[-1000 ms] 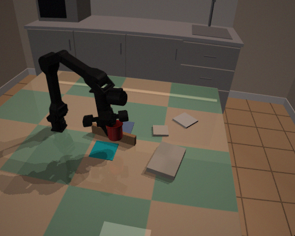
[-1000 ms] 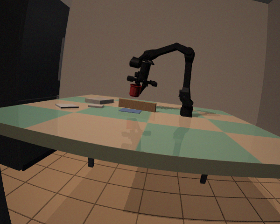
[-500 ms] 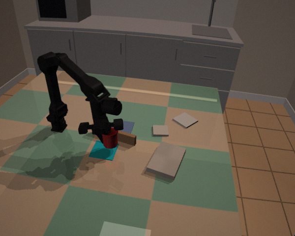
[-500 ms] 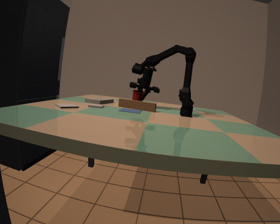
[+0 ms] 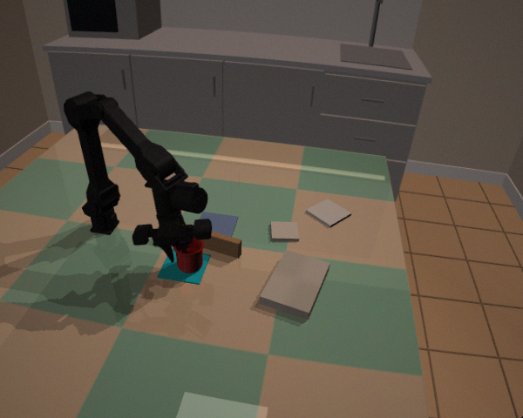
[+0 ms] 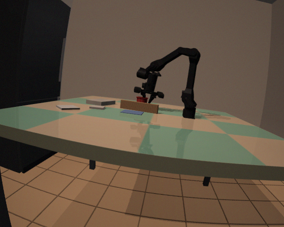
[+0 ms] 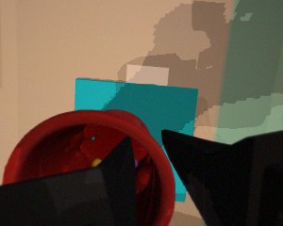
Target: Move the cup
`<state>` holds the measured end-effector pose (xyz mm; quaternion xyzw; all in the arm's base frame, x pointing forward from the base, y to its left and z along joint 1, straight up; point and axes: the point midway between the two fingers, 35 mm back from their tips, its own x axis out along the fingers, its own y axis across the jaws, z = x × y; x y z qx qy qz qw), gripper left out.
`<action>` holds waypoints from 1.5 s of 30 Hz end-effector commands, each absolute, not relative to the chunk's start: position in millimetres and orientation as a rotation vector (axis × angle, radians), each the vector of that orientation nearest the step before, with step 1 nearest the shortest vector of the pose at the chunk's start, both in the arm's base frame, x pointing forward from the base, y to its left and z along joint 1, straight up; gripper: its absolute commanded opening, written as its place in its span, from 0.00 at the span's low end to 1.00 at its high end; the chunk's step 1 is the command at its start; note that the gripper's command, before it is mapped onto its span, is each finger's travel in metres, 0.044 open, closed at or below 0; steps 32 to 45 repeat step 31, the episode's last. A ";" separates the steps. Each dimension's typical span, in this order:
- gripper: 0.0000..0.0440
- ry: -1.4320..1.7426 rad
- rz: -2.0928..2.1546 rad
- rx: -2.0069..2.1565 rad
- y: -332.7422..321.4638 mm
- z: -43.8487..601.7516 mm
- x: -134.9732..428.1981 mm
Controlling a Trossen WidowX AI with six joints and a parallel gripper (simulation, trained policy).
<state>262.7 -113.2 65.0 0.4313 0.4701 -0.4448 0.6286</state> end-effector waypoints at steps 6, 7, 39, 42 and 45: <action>0.38 0.999 -0.984 1.027 -117.9 78.8 262.3; 0.39 0.995 -0.980 1.029 -117.8 80.1 261.5; 0.74 0.827 -0.912 1.070 -126.3 135.8 248.0; 0.74 0.827 -0.912 1.070 -126.3 135.8 248.0; 0.74 0.827 -0.912 1.070 -126.3 135.8 248.0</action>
